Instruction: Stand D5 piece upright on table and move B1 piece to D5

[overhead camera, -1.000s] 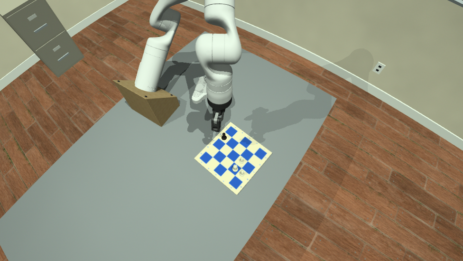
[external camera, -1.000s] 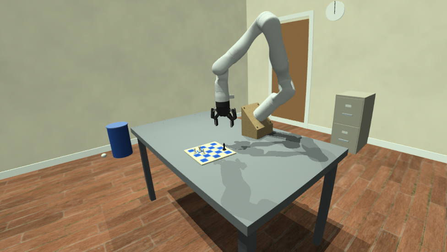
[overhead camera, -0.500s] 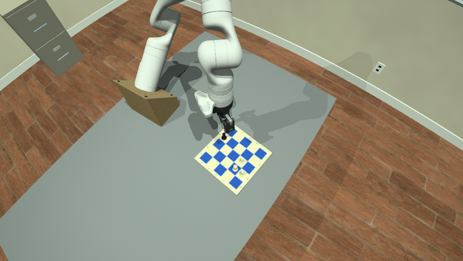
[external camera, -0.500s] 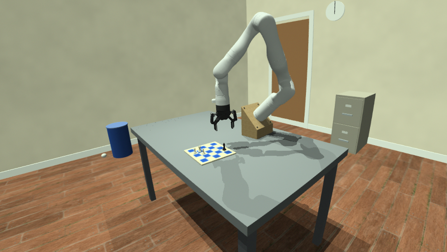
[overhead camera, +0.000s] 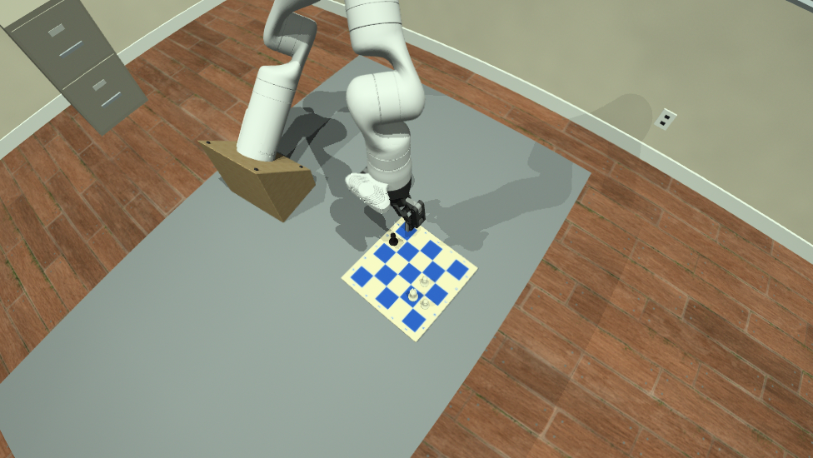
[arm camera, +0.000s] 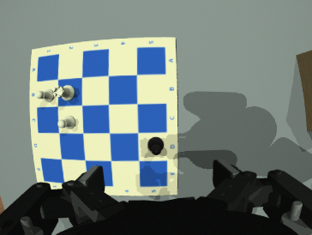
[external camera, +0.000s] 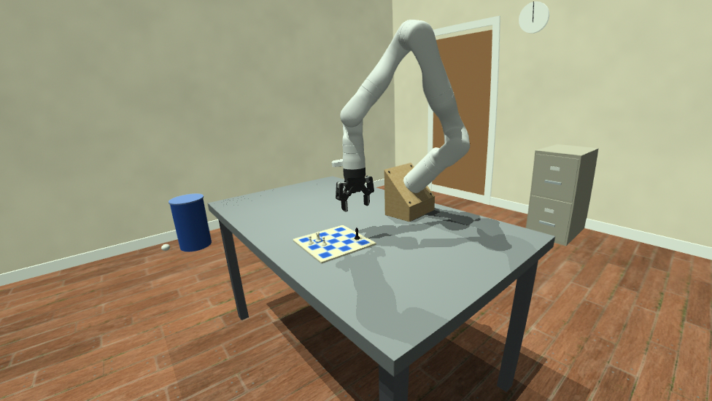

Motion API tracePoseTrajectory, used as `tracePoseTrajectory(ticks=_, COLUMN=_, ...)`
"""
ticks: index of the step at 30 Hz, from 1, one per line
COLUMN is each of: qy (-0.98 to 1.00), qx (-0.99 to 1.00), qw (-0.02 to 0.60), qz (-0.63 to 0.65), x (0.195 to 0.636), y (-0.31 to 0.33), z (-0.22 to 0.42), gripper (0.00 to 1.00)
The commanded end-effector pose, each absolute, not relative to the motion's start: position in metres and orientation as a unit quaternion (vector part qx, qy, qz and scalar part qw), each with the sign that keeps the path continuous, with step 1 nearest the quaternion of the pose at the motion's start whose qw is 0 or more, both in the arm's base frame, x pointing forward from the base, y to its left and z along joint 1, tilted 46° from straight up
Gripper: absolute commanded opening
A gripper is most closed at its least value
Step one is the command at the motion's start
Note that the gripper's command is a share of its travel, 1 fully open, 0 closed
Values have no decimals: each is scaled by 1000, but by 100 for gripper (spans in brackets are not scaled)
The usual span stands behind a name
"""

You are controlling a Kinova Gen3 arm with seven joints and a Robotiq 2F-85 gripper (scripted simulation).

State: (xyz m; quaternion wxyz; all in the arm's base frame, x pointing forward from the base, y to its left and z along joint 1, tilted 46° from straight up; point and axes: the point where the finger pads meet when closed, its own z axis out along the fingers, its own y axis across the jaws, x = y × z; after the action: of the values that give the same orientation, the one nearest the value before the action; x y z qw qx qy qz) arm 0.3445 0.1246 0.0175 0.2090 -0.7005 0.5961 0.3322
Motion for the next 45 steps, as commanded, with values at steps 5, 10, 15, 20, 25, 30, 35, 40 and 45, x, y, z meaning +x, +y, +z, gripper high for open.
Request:
tracePoseTrajectory(ticks=5, qy=591, qx=-704, qw=215, qz=330, x=346, y=123, z=17, gripper=100)
tracePoseTrajectory(ticks=10, qy=590, qx=-705, qw=216, qz=329, x=346, y=123, z=17, gripper=37)
tracePoseTrajectory(ticks=15, qy=590, qx=-705, qw=216, qz=329, x=346, y=123, z=17, gripper=37)
tracePoseTrajectory(ticks=20, qy=590, qx=-705, qw=216, qz=329, x=346, y=123, z=17, gripper=37)
tracePoseTrajectory(ticks=25, qy=590, qx=-705, qw=216, qz=329, x=346, y=123, z=17, gripper=37)
tracePoseTrajectory(ticks=30, qy=590, qx=-705, qw=216, qz=329, x=346, y=123, z=17, gripper=37)
tracePoseTrajectory(ticks=35, qy=590, qx=-705, qw=216, qz=329, x=346, y=123, z=17, gripper=37)
tracePoseTrajectory(ticks=40, qy=590, qx=-705, qw=216, qz=329, x=346, y=123, z=17, gripper=37)
tracePoseTrajectory(ticks=45, qy=590, qx=-705, qw=216, qz=329, x=346, y=123, z=17, gripper=37)
